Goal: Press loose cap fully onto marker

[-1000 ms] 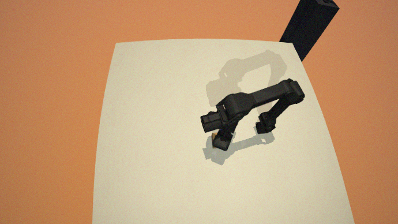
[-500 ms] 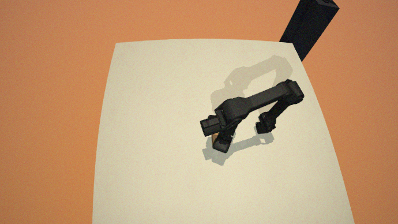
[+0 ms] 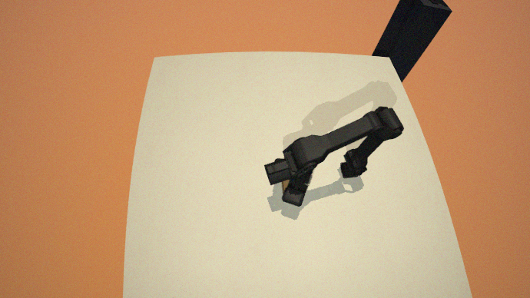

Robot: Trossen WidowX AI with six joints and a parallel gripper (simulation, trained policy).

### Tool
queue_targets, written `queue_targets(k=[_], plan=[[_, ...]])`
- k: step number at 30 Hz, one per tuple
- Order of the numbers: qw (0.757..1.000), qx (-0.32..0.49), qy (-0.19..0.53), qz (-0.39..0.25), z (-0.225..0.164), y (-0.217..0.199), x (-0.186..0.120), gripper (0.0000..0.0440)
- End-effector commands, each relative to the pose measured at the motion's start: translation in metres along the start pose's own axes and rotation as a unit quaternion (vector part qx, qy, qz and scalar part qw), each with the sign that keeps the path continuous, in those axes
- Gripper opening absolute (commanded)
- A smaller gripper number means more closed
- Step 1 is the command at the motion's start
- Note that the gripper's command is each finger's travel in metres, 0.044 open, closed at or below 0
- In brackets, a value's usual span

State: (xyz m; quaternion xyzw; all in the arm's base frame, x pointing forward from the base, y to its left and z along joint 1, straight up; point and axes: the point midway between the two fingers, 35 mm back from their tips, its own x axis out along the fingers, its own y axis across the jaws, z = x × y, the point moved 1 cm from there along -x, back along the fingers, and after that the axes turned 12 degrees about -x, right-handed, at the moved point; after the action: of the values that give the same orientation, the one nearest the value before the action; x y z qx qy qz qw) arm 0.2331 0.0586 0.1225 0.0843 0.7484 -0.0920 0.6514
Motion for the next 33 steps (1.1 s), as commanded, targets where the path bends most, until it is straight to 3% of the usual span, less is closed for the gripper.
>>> queue_targets(k=[1,6,33], plan=[[1.0,-0.008,0.014,-0.013,-0.001,-0.004,0.016,0.0007],[1.0,-0.014,0.02,-0.018,-0.003,-0.006,0.025,0.0042],[0.999,-0.032,0.011,-0.023,0.001,-0.009,0.031,0.009]])
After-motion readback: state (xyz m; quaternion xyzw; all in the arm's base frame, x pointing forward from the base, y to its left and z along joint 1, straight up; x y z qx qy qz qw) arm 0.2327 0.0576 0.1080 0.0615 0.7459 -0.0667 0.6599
